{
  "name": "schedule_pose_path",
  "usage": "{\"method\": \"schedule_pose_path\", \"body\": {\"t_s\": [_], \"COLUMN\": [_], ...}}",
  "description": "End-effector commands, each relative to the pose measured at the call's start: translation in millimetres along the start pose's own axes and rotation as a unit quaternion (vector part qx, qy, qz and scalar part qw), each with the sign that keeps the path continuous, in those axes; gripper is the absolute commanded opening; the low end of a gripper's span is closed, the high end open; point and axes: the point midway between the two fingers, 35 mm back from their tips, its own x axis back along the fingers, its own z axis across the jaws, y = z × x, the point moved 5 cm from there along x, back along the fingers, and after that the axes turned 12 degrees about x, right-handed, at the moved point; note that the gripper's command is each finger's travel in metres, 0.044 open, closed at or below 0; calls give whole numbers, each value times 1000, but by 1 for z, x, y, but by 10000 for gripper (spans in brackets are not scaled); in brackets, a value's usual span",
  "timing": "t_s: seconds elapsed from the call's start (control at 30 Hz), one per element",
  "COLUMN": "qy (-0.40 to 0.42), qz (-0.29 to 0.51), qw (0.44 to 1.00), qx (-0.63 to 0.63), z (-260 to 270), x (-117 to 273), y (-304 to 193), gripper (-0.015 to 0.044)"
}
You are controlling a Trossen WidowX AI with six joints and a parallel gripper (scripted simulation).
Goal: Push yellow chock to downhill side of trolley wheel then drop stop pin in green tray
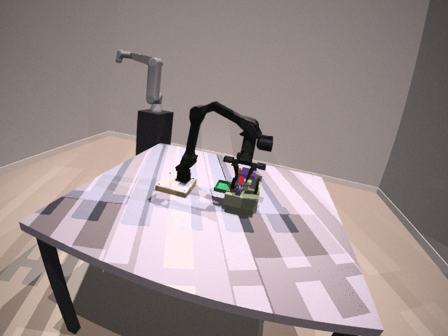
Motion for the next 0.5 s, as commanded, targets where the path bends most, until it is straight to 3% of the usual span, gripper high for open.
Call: {"method": "schedule_pose_path", "body": {"t_s": [0.0, 0.23, 0.4, 0.47], "qy": [2, 2, 1, 1], "qz": [0, 0, 0, 0], "qw": [1000, 1000, 1000, 1000], "qx": [3, 3, 0, 0], "z": [1, 2, 1, 1], "x": [-7, -14, -11, -11], "y": [0, 0, 0, 0], "gripper": [190, 190, 59, 45]}}
